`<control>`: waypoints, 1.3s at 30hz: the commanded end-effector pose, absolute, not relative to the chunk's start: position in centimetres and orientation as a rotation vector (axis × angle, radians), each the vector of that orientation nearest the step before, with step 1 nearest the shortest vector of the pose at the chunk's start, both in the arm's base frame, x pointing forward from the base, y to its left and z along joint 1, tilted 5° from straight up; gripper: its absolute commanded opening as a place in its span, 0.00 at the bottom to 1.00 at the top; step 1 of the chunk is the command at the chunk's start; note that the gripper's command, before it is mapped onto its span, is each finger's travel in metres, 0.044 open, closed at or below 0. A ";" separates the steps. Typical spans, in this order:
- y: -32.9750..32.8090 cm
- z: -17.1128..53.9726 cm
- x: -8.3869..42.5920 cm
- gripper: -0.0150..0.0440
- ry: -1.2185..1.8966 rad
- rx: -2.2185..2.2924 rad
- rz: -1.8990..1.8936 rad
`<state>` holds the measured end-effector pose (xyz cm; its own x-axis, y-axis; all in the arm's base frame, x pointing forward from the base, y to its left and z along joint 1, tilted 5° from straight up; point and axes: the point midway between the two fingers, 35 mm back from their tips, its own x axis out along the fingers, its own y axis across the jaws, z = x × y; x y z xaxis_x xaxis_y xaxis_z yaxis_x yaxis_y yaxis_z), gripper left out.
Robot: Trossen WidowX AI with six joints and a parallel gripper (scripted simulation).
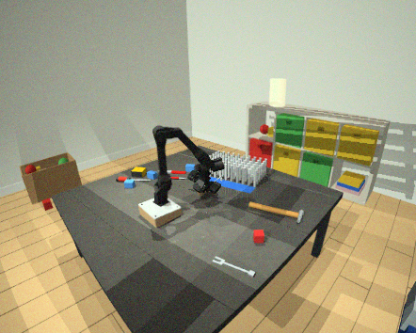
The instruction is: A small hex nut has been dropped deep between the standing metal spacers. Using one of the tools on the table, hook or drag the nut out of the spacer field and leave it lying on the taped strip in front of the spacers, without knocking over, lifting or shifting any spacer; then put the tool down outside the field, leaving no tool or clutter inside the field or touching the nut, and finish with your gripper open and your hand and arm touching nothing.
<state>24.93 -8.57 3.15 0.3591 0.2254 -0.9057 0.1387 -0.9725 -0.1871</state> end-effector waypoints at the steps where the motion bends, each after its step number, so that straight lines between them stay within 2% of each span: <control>1: -8.7 3.8 25.3 0.25 -0.339 -2.534 1.687; 14: -8.9 4.1 20.9 0.25 -0.341 -2.532 1.693; 39: -8.8 14.7 21.6 0.25 -0.337 -2.534 1.690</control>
<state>21.57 -9.03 12.53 0.3575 0.2255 -0.9063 0.1399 -0.9724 -0.1868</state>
